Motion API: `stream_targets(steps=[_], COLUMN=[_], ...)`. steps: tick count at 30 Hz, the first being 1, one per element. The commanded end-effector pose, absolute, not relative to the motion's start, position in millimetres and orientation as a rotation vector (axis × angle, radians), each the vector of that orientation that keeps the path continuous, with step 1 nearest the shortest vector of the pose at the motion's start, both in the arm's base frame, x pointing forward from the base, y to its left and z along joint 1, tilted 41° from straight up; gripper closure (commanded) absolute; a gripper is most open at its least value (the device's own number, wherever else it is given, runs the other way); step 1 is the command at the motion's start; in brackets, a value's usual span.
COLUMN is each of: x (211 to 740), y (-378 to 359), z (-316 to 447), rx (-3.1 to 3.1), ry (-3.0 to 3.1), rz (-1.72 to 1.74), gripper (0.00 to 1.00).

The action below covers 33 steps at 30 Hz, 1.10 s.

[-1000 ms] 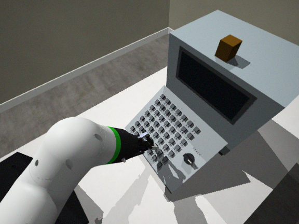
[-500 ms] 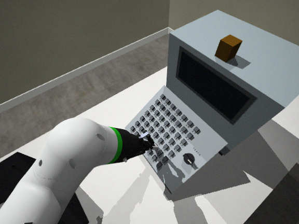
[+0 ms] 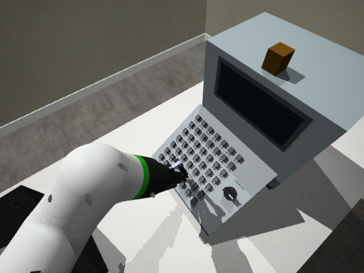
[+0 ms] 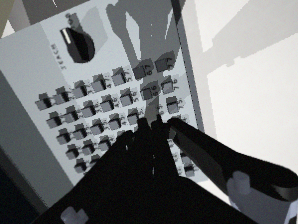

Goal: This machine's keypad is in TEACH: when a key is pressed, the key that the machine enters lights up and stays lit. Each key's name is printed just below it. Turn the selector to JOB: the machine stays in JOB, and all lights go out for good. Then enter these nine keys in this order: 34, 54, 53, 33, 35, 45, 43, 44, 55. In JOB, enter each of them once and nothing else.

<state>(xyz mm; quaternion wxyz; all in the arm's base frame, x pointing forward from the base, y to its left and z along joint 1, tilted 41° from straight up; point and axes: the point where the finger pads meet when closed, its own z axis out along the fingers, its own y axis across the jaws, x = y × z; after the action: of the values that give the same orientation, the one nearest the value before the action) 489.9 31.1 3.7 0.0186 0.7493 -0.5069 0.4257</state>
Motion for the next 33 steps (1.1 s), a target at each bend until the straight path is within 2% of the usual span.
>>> stream_targets(steps=[1, 33], x=[490.0, 479.9], y=[31.3, 38.9], z=[3.7, 14.2], rx=[2.327, 2.327], ry=[-1.574, -1.574], rz=[1.321, 1.322], gripper=[1.00, 1.00])
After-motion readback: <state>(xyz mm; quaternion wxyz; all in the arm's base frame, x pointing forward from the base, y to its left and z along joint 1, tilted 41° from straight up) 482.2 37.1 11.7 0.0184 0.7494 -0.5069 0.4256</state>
